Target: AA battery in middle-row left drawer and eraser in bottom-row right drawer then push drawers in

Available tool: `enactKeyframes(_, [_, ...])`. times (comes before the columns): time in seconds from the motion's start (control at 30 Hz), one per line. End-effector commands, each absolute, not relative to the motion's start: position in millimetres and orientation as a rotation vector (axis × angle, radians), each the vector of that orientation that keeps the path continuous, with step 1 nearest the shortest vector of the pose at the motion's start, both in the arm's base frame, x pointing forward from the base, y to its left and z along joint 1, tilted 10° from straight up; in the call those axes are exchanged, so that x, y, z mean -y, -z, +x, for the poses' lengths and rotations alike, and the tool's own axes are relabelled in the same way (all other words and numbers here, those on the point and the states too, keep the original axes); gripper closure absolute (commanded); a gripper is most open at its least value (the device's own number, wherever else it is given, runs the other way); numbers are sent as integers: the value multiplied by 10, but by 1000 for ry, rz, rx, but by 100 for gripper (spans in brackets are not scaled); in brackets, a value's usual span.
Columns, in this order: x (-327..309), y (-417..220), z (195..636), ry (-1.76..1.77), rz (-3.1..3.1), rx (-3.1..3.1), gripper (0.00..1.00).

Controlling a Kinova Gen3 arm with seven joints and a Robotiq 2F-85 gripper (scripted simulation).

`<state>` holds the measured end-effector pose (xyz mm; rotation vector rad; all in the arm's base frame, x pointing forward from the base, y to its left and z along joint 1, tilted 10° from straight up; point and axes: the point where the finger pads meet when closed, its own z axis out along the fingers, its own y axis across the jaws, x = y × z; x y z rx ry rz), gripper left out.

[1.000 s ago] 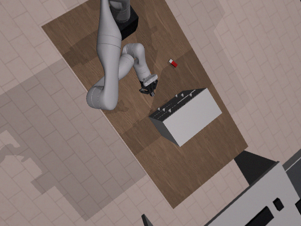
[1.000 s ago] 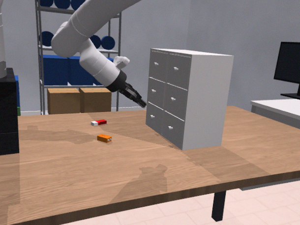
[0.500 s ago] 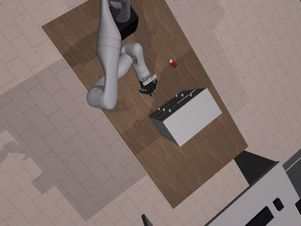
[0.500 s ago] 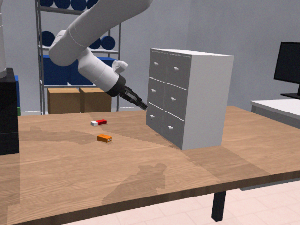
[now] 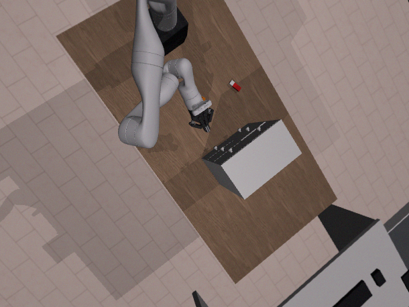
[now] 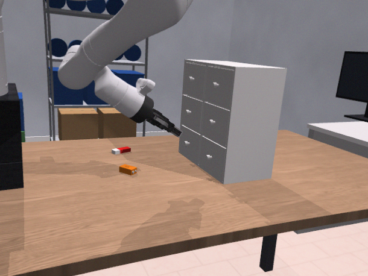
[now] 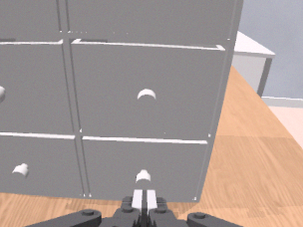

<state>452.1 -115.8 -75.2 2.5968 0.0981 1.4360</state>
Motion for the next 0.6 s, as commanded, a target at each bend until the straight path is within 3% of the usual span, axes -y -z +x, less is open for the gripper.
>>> enactKeyframes(0.0, [1156, 769, 4520, -1441, 2596, -96, 100])
enactKeyframes(0.57, [1161, 796, 4542, -1480, 2575, -100, 100])
